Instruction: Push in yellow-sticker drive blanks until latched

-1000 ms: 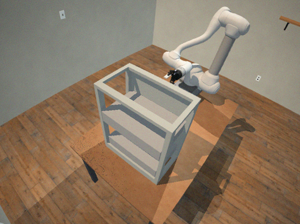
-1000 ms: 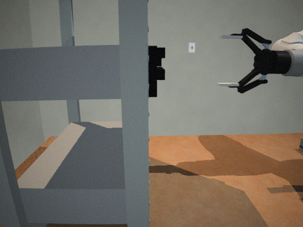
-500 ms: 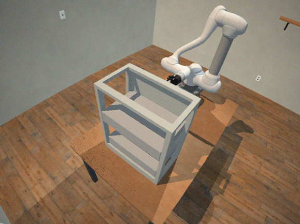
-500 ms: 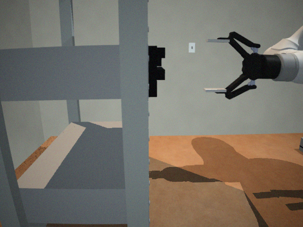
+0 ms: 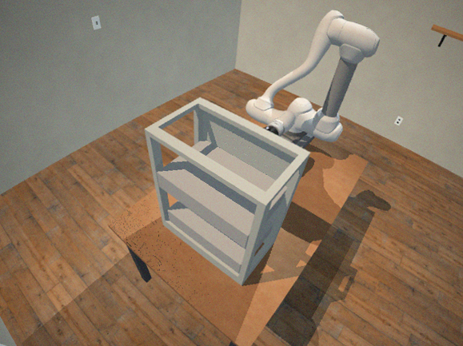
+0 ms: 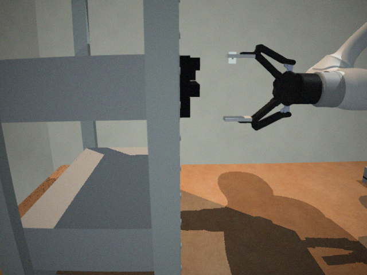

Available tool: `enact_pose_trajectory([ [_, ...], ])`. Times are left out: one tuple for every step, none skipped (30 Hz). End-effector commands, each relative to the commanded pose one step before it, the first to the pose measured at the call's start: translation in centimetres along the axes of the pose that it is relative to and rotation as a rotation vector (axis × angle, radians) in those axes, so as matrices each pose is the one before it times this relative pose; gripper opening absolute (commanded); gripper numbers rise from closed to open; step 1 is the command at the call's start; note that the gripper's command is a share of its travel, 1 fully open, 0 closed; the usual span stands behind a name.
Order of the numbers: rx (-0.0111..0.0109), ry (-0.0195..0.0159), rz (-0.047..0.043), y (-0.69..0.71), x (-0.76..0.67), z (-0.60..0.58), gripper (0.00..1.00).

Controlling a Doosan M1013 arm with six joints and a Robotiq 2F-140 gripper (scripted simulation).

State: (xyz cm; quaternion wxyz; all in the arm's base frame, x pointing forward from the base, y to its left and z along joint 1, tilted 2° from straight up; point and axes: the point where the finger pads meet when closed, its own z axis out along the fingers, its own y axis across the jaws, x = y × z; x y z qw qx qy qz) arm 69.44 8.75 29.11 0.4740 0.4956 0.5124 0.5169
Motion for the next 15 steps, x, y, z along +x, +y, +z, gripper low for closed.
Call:
enact_pose_trajectory([
  [-0.00025, -0.00031, 0.00003, -0.195, 0.367, 0.782, 1.00],
  [0.00000, 0.00000, 0.00000, -0.066, 0.117, 0.240, 1.00],
  [0.00000, 0.00000, 0.00000, -0.055, 0.099, 0.203, 1.00],
  [0.00000, 0.00000, 0.00000, -0.046, 0.081, 0.166, 1.00],
  [0.00000, 0.00000, 0.00000, -0.036, 0.064, 0.132, 1.00],
  [0.00000, 0.00000, 0.00000, -0.027, 0.048, 0.099, 1.00],
  [0.00000, 0.00000, 0.00000, -0.019, 0.034, 0.069, 1.00],
  [0.00000, 0.00000, 0.00000, -0.012, 0.022, 0.044, 1.00],
  [0.00000, 0.00000, 0.00000, -0.007, 0.012, 0.023, 1.00],
  [0.00000, 0.00000, 0.00000, -0.003, 0.004, 0.009, 1.00],
  [0.00000, 0.00000, 0.00000, 0.000, 0.001, 0.001, 1.00],
  [0.00000, 0.00000, 0.00000, 0.000, 0.000, 0.000, 1.00],
  [0.00000, 0.00000, 0.00000, 0.000, 0.000, 0.000, 1.00],
  [0.00000, 0.00000, 0.00000, 0.000, 0.000, 0.000, 1.00],
  [0.00000, 0.00000, 0.00000, 0.000, 0.000, 0.000, 1.00],
])
